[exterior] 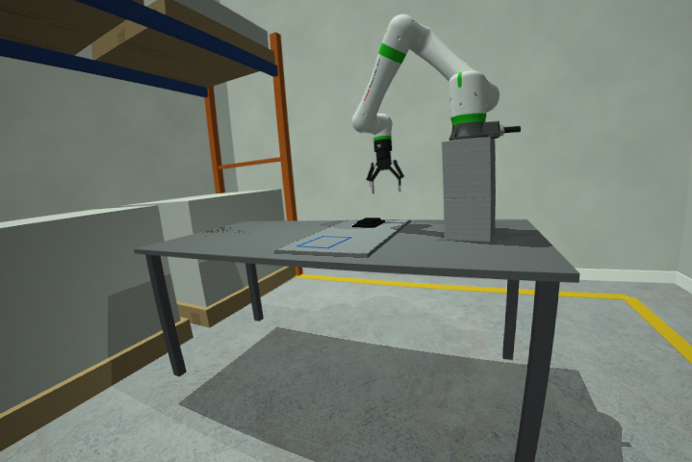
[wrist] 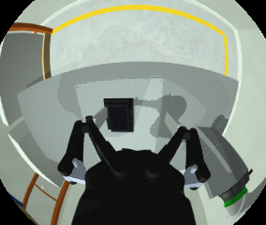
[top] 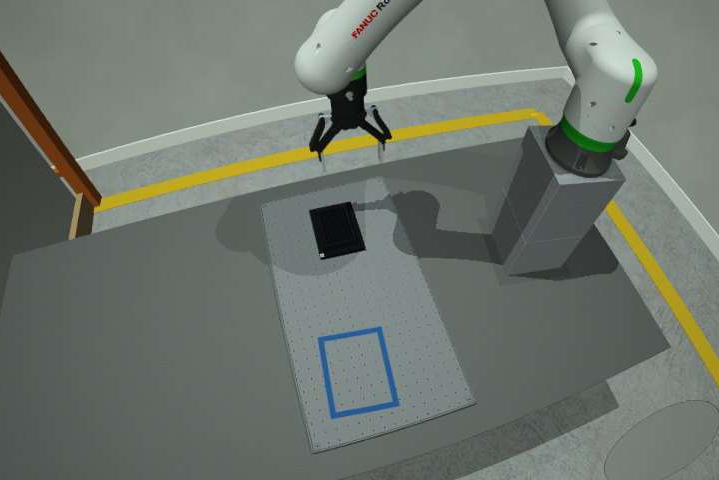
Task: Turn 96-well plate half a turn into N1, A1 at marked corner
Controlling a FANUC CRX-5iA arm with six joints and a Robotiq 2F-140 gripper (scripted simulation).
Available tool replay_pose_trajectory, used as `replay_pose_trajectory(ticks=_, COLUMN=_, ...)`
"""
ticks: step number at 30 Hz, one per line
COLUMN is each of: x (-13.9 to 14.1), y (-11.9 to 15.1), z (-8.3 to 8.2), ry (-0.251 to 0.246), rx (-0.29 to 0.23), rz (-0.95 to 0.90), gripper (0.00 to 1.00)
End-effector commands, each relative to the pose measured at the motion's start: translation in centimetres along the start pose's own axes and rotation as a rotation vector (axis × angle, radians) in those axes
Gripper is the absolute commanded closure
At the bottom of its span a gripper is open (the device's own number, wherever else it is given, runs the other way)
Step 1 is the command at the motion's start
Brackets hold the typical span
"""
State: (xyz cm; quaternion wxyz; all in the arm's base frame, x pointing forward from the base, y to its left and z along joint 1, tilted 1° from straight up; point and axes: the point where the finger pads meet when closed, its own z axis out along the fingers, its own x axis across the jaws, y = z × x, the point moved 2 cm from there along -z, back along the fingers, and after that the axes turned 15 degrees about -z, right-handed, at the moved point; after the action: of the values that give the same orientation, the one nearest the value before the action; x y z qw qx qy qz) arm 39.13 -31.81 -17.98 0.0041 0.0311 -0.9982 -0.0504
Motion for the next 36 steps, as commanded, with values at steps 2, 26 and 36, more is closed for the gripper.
replay_pose_trajectory(ticks=2, x=-1.0, y=0.5, z=0.7, ry=0.003, rx=0.030, rz=-0.017, gripper=0.00)
replay_pose_trajectory(ticks=26, x=-8.2, y=6.4, z=6.3, ry=-0.008, rx=0.085, rz=-0.064, gripper=0.00)
replay_pose_trajectory(ticks=36, x=-8.5, y=6.6, z=6.6, ry=-0.008, rx=0.085, rz=-0.064, gripper=0.00)
